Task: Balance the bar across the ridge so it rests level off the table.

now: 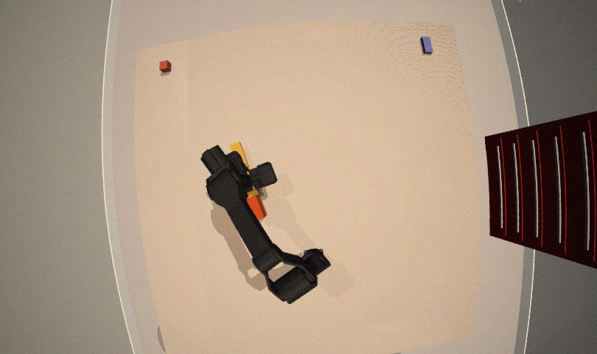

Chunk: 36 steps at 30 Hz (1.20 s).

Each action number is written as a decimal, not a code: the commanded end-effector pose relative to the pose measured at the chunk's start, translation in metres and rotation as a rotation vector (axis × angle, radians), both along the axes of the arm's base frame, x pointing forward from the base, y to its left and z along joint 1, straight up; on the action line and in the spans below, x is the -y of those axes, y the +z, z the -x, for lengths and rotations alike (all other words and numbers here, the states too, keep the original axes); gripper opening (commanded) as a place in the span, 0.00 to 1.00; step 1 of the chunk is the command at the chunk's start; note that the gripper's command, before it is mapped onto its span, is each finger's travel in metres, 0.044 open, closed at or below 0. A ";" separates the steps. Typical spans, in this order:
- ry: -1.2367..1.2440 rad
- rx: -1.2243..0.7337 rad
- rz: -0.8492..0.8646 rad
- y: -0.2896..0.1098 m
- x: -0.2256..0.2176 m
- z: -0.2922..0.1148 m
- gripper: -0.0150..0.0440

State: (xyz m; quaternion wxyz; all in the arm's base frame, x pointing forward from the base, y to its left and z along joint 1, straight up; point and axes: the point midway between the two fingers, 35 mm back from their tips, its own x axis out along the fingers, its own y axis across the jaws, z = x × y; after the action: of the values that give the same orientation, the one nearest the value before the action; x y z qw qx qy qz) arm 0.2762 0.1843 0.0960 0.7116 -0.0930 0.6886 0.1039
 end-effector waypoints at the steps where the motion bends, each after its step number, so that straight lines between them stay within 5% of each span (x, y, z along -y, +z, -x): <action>1: -0.002 -0.005 0.003 -0.004 0.000 0.000 0.25; 36: 0.000 -0.001 0.001 0.001 0.000 -0.001 0.25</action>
State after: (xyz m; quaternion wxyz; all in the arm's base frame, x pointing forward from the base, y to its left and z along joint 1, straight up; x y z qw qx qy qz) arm 0.2769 0.1847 0.0966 0.7111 -0.0932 0.6891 0.1036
